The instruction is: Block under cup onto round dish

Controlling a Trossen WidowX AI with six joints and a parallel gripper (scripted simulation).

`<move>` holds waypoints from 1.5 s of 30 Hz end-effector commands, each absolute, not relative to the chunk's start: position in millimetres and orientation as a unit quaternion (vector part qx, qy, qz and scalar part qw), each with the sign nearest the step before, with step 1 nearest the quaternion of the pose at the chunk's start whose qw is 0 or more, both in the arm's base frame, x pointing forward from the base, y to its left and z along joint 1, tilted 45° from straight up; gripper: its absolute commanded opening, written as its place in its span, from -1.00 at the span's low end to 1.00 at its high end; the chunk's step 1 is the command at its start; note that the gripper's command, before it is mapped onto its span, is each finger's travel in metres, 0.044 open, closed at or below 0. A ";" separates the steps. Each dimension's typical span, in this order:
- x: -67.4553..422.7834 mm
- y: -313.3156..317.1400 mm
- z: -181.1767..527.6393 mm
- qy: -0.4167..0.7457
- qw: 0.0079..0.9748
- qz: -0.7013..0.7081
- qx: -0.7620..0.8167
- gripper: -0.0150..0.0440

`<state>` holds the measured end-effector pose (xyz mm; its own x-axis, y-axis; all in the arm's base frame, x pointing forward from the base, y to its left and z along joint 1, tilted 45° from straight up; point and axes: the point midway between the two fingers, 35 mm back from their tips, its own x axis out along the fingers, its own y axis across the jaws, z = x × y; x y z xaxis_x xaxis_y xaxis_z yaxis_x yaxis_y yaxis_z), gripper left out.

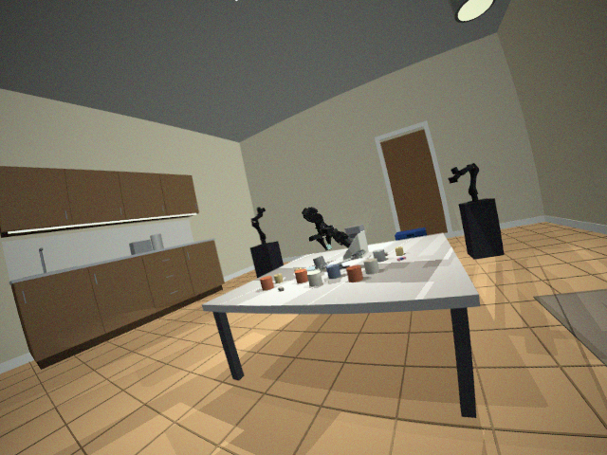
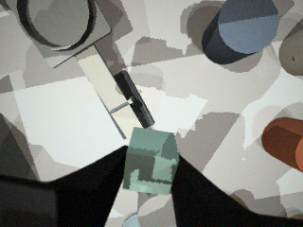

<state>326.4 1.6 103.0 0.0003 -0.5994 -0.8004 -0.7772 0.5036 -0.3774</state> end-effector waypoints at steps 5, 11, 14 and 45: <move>316.2 -38.4 123.9 0.697 0.513 0.080 -0.494 -0.49; 305.3 -66.5 139.1 0.694 0.515 0.072 -0.498 -0.49; 299.0 -79.7 146.3 0.693 0.513 0.068 -0.502 -0.49; 206.1 -172.9 189.7 0.724 0.461 0.035 -0.511 -0.49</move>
<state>211.2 -169.9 189.6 -0.0430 -0.7043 -0.7086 -0.7692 0.4759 -0.4263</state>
